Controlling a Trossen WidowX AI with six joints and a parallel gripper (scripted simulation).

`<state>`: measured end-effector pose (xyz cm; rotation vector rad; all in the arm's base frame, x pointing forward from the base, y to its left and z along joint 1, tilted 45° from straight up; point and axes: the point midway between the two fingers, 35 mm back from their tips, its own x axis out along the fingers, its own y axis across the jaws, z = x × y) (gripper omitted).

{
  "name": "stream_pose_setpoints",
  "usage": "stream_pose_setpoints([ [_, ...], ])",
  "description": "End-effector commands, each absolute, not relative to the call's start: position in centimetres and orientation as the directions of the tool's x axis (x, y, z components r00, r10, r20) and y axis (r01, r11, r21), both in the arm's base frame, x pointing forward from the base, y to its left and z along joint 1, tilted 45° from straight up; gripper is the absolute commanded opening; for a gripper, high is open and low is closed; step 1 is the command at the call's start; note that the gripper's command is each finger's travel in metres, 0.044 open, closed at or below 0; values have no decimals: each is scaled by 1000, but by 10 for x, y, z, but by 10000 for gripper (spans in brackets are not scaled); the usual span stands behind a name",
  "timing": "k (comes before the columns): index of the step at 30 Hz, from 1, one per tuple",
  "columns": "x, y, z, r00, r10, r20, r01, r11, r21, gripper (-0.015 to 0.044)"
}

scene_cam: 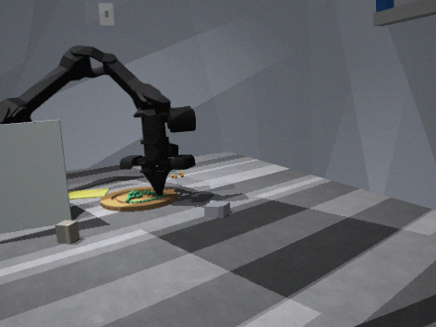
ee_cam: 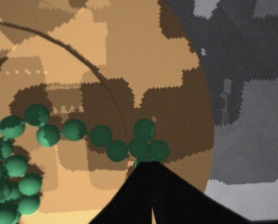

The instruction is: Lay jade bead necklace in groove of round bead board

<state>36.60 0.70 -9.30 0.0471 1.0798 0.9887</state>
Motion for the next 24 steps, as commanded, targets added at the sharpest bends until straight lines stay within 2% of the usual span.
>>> stream_pose_setpoints([
  [1, 365, 12, -94, 100, 698, -709, -651, 585, 484, 0],
  [9, 365, 12, -94, 100, 698, -709, -651, 585, 484, 0],
  [24, 365, 5, -90, 103, 694, -712, -651, 589, 480, 394],
])
